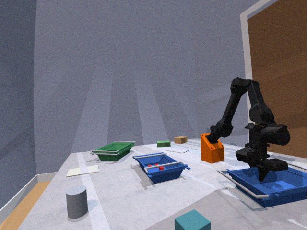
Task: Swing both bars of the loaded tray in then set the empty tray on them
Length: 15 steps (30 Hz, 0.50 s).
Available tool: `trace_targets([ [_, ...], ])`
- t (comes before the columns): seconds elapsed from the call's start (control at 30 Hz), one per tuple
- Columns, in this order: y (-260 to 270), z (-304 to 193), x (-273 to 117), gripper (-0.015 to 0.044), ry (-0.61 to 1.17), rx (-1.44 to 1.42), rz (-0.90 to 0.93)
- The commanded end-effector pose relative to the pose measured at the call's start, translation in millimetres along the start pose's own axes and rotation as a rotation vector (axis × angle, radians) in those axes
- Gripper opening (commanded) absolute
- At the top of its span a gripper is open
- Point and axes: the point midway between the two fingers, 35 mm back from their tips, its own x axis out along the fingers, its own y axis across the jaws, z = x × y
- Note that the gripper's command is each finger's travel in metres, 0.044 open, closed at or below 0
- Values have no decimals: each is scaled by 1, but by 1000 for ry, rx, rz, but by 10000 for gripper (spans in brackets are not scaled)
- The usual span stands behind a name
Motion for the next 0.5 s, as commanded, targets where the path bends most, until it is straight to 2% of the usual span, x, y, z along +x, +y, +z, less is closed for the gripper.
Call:
trace_targets([
  [0.0,-2,1,0,21,-3,3,-9],
  [0.1,0,2,-8,1,-3,2,-10],
  [0.47,0,1,-75,0,-5,1,-11],
])
